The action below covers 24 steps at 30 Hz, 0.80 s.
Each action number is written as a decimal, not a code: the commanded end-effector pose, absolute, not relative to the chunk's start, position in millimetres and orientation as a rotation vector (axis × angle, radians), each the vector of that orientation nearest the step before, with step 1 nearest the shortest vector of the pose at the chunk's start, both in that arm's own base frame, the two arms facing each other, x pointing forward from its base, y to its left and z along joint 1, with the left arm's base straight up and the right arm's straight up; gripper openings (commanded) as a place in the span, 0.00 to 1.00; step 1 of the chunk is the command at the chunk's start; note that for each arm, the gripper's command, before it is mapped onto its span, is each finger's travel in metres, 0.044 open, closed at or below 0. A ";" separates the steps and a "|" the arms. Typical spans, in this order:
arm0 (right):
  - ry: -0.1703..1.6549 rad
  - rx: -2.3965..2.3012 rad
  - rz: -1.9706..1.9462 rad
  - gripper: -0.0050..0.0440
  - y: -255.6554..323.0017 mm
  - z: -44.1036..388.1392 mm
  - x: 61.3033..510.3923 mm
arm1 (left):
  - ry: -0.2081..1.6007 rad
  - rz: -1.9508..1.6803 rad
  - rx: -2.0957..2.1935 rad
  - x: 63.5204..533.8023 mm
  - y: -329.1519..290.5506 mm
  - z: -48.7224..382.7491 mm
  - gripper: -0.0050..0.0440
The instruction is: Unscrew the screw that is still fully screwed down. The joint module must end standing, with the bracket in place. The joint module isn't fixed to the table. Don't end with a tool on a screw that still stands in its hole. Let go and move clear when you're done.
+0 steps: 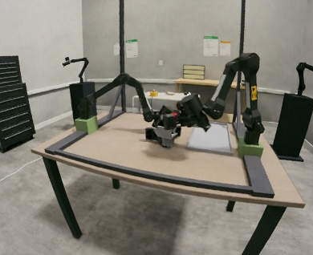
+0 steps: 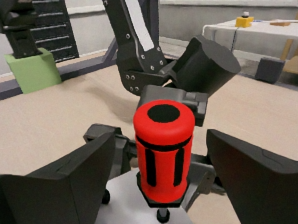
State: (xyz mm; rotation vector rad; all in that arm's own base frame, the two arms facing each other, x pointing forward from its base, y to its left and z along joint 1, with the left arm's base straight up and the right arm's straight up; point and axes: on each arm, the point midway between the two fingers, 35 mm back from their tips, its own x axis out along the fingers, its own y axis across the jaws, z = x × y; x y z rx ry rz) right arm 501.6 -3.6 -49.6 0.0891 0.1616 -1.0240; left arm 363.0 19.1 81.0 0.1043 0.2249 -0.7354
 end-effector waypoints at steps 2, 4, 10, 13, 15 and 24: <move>0.133 0.117 -1.024 0.60 -3.5 -34.9 508.5 | 0.204 -0.732 0.123 365.4 21.0 88.9 0.67; 0.133 0.117 -1.024 0.60 -3.5 -34.9 508.5 | 0.204 -0.732 0.123 365.4 21.0 88.9 0.67; 0.133 0.117 -1.024 0.60 -3.5 -34.9 508.5 | 0.202 -0.733 0.126 355.3 27.1 92.0 0.67; 0.133 0.117 -1.024 0.60 -3.5 -34.9 508.5 | 0.201 -0.733 0.127 352.2 30.6 93.6 0.67; 0.133 0.117 -1.024 0.60 -3.5 -34.9 508.5 | 0.200 -0.732 0.129 350.2 33.0 94.8 0.67; 0.133 0.117 -1.024 0.60 -3.5 -34.9 508.5 | 0.196 -0.733 0.135 347.1 38.3 98.2 0.67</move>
